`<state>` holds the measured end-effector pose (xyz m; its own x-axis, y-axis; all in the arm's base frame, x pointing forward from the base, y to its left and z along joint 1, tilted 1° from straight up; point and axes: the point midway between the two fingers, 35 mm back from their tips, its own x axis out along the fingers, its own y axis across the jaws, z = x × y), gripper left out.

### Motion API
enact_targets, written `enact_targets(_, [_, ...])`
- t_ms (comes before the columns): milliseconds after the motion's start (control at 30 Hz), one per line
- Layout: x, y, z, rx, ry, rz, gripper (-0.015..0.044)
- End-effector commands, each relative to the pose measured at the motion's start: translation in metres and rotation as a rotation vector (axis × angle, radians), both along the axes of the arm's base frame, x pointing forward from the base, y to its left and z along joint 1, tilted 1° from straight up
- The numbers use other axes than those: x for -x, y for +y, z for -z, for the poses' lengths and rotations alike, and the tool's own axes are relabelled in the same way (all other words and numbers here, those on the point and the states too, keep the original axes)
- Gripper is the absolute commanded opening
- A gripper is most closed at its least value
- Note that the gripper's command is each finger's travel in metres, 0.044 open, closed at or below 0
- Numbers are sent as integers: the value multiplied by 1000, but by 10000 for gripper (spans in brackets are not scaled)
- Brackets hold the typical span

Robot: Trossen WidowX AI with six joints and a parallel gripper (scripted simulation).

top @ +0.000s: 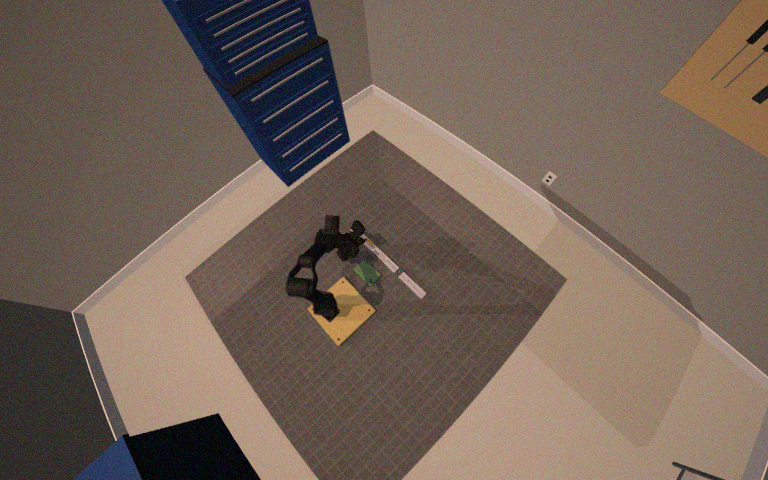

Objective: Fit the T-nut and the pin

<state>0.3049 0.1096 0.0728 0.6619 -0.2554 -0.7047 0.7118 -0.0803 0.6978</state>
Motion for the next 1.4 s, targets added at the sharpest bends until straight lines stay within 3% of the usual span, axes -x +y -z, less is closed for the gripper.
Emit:
enact_targets(0, [1, 0, 8, 7, 12, -5, -150])
enact_targets(1367, [1, 0, 14, 4, 31, -7, -150])
